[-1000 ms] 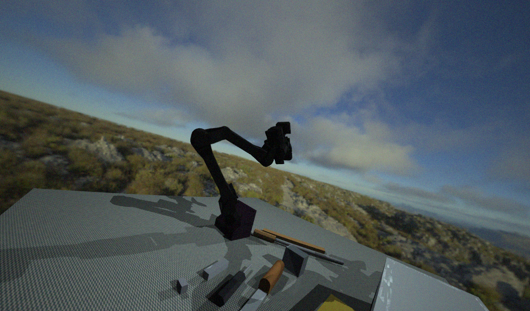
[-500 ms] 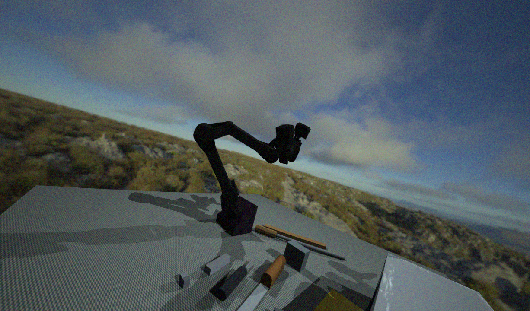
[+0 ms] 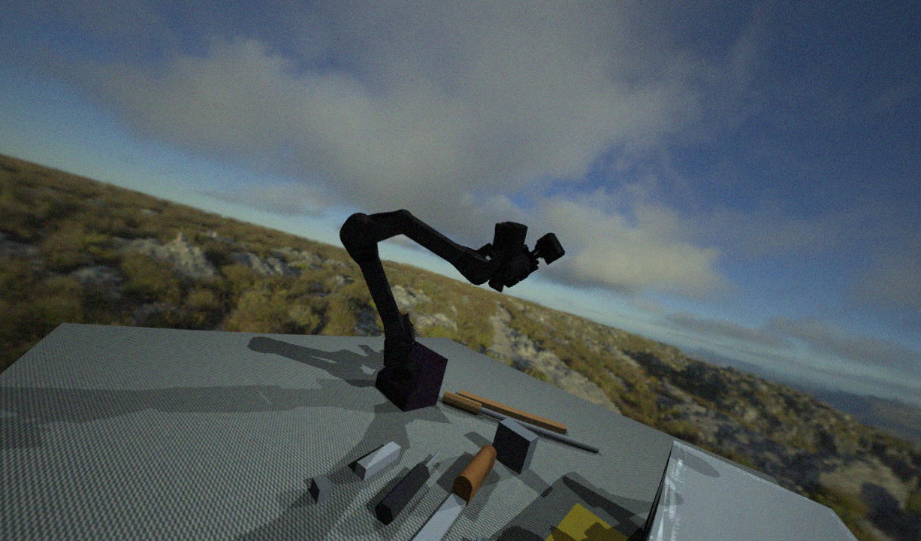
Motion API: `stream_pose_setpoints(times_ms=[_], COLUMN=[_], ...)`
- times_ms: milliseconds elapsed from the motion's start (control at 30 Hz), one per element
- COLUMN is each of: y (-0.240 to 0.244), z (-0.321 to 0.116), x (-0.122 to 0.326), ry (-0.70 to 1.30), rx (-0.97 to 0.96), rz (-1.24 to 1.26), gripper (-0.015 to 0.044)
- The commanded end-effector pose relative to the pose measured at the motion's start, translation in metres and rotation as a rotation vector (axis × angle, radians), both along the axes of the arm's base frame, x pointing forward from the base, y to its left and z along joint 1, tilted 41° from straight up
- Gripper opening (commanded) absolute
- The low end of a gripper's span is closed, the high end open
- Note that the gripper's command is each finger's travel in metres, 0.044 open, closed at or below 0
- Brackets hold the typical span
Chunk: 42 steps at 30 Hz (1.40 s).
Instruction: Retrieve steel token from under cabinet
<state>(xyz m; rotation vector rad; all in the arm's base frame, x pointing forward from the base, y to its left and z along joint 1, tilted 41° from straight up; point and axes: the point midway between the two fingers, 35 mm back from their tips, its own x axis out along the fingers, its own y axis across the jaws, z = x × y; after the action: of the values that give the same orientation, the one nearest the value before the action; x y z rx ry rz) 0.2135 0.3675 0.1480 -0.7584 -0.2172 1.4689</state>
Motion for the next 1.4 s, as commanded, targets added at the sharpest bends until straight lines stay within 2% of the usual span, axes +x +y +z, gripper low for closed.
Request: stream_pose_setpoints(times_ms=[0,633,1367], y=[-0.007,-0.050,-0.125], z=[-0.010,-0.051,-0.091], x=[0.017,0.070,0.109], ry=[0.121,0.570,0.997], rx=[-0.038,-0.145,-0.165], rz=[-0.107,-0.567,-1.191], gripper=[0.0270,0.0270,0.0270])
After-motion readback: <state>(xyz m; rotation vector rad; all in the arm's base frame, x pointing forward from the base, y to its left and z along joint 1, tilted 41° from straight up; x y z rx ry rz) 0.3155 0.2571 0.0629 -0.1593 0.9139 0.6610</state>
